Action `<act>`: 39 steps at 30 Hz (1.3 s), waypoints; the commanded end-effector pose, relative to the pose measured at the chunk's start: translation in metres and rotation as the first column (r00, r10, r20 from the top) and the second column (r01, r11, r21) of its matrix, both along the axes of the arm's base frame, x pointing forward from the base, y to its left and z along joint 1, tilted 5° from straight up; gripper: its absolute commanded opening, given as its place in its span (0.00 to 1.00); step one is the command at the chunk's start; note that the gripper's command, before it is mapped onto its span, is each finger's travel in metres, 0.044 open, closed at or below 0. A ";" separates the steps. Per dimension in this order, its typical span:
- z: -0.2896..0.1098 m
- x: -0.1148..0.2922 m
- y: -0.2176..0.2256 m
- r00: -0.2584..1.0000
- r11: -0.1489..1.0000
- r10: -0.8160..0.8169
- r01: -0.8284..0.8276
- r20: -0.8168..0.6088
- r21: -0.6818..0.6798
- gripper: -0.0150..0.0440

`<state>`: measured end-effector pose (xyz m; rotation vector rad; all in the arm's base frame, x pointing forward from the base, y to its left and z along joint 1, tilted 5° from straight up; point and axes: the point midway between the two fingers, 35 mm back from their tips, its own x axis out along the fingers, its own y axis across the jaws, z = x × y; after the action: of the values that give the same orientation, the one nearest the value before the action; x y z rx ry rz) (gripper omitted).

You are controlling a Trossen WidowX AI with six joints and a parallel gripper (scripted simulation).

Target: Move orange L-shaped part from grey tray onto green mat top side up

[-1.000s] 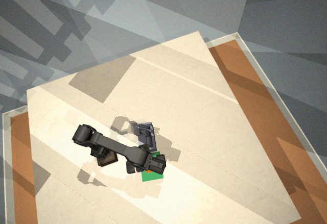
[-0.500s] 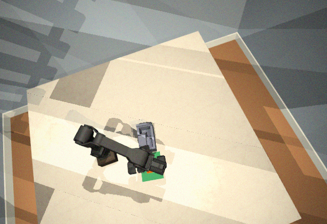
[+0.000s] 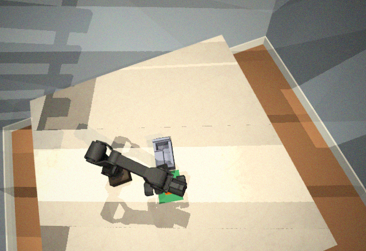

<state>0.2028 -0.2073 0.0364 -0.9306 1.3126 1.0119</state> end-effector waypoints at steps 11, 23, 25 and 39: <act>-0.005 -0.002 0.001 1.000 1.000 -0.001 0.001 -0.007 0.000 0.25; -0.005 -0.001 0.002 1.000 1.000 0.000 0.000 -0.004 0.004 0.52; -0.005 -0.001 0.002 1.000 1.000 0.000 0.000 -0.004 0.004 0.61; 0.084 -0.001 -0.004 1.000 1.000 -0.001 0.001 -0.007 0.000 0.93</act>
<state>0.2048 -0.2122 0.1129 -0.9330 1.3133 1.0014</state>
